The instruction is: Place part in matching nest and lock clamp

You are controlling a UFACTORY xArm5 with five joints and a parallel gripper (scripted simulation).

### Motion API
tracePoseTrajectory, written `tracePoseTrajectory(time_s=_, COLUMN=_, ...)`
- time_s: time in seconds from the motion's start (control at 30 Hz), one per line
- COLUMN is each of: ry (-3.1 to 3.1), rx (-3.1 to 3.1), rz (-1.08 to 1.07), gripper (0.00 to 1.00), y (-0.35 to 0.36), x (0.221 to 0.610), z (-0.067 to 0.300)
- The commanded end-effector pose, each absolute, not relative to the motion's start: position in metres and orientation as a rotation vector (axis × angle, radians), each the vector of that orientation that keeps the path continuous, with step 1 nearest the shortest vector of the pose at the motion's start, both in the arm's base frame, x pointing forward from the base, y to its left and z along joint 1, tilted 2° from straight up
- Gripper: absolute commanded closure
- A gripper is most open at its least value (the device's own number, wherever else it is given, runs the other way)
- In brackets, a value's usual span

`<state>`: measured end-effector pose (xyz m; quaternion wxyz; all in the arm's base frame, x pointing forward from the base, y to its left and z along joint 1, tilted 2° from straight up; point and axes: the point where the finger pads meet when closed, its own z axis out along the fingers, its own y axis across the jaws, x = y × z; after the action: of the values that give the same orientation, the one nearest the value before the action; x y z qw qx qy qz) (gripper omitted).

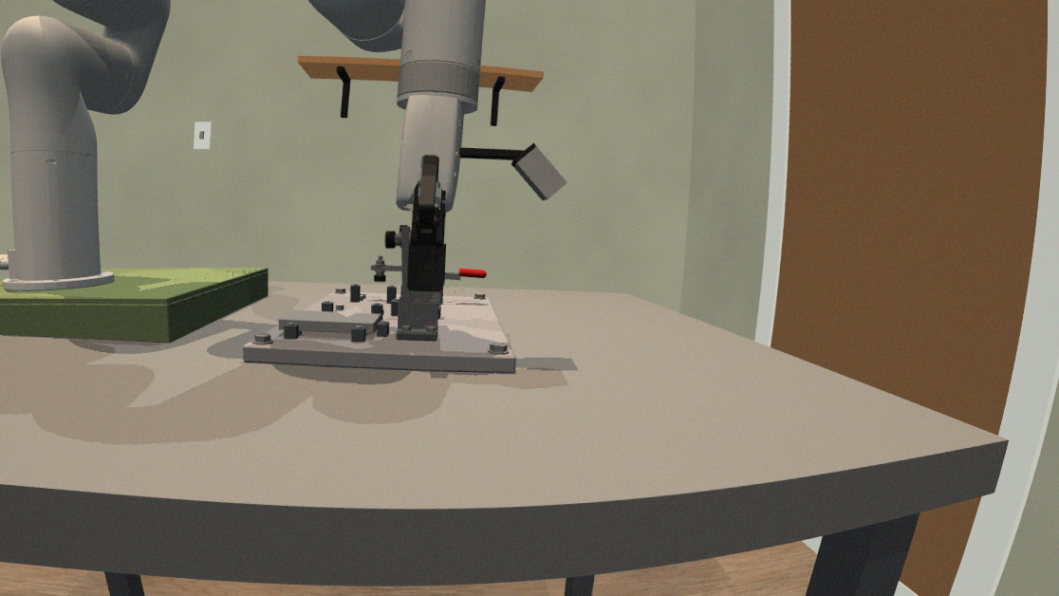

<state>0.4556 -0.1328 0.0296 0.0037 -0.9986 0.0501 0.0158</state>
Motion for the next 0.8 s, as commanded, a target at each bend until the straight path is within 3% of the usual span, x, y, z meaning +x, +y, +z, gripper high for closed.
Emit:
tracePoseTrajectory(time_s=0.0, ry=0.157, rx=-3.131, rz=0.044, gripper=0.53, y=-0.1331, x=0.4569, z=0.0307)
tracePoseTrajectory(time_s=0.27, ry=0.157, rx=-3.131, rz=0.044, gripper=0.53, y=-0.1331, x=0.4569, z=0.0307)
tracePoseTrajectory(time_s=0.3, ry=0.157, rx=-3.131, rz=0.044, gripper=1.0, y=-0.1331, x=0.4569, z=0.0307)
tracePoseTrajectory(time_s=0.77, ry=0.157, rx=-3.131, rz=0.044, gripper=1.0, y=-0.1331, x=0.4569, z=0.0307)
